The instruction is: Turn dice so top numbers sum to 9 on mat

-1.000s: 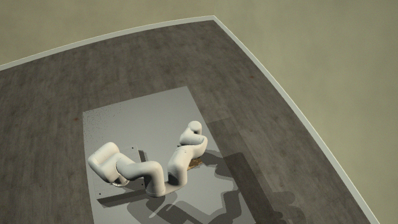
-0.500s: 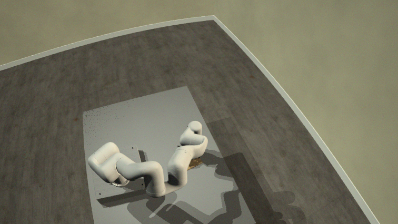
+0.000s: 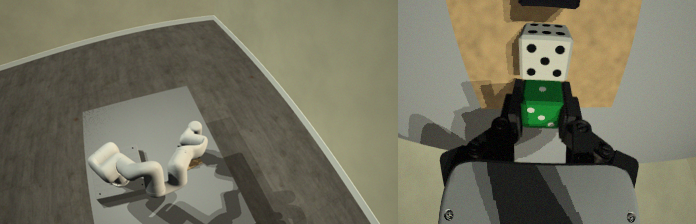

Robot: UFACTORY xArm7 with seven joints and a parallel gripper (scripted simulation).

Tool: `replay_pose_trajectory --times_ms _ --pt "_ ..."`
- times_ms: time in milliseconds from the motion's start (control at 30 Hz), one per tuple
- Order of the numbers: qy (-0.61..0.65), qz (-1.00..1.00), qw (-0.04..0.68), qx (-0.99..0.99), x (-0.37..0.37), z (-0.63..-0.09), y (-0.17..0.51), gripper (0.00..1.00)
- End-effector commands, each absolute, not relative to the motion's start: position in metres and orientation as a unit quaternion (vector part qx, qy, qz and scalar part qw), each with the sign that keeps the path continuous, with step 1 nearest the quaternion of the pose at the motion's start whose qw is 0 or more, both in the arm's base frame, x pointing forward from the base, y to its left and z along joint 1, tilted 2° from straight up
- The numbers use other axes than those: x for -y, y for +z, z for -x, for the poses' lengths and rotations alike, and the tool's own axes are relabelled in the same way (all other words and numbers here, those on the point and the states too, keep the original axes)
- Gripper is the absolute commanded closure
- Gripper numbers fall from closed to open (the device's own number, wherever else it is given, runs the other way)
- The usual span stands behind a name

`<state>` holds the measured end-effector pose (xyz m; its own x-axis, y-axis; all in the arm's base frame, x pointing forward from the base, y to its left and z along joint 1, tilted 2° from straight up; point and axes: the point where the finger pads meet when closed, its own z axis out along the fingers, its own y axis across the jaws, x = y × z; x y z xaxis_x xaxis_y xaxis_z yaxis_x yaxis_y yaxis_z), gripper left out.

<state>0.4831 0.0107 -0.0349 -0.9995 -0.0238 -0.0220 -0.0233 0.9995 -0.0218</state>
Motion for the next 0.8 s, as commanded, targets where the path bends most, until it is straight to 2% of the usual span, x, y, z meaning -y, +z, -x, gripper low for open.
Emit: replay_pose_trajectory --times_ms 0,767 --pt "-0.011 0.012 0.013 -1.0 -0.0111 -0.4844 -0.0332 0.73" --pt "-0.011 0.012 0.013 -1.0 -0.011 -0.4844 -0.0365 0.73"
